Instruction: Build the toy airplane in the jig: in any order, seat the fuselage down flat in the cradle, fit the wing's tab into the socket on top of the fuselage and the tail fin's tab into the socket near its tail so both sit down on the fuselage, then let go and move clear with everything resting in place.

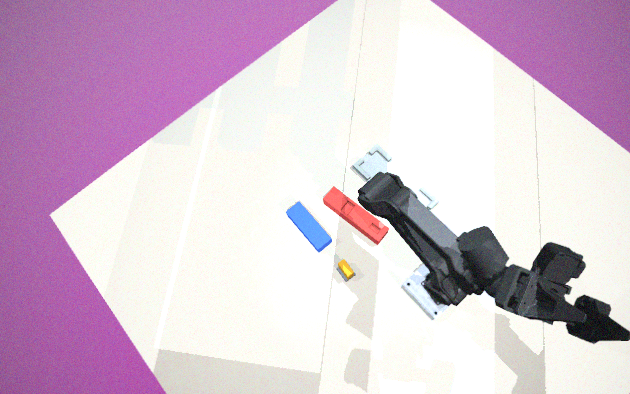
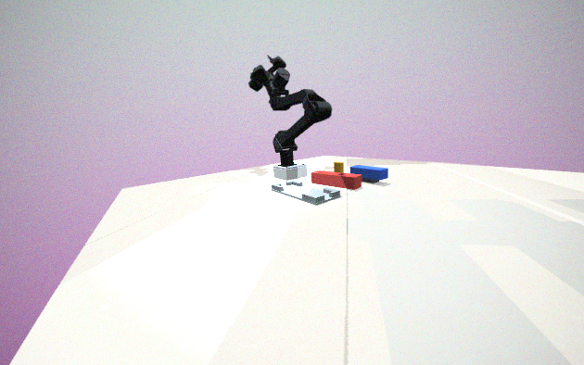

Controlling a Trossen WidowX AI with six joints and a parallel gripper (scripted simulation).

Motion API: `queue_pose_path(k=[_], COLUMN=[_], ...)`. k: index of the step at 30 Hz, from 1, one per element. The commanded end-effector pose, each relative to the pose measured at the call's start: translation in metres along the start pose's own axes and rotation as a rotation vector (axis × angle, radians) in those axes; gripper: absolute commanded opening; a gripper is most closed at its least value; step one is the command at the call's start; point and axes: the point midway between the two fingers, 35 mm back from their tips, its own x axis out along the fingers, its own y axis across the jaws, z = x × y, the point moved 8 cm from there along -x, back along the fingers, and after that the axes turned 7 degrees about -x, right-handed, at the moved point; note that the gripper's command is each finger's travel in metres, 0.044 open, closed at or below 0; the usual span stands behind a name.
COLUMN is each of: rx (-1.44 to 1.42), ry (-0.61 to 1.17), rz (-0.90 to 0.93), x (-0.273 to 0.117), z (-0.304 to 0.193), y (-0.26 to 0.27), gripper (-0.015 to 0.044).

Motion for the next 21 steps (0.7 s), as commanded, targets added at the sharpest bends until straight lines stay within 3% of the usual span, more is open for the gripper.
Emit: queue_pose_path(k=[1,4,12,21], rx=[0.000,0.074,0.437,0.768], ry=[0.000,-0.016,-0.138,-0.326], rz=[0.000,0.072,0.480,0.970], x=[0.000,0.005,0.016,-0.011], z=[0.000,0.004,0.048,0.131], y=[0.000,0.010,0.064,0.099], gripper=[0.0426,0.0440,0.0440,0.0440])
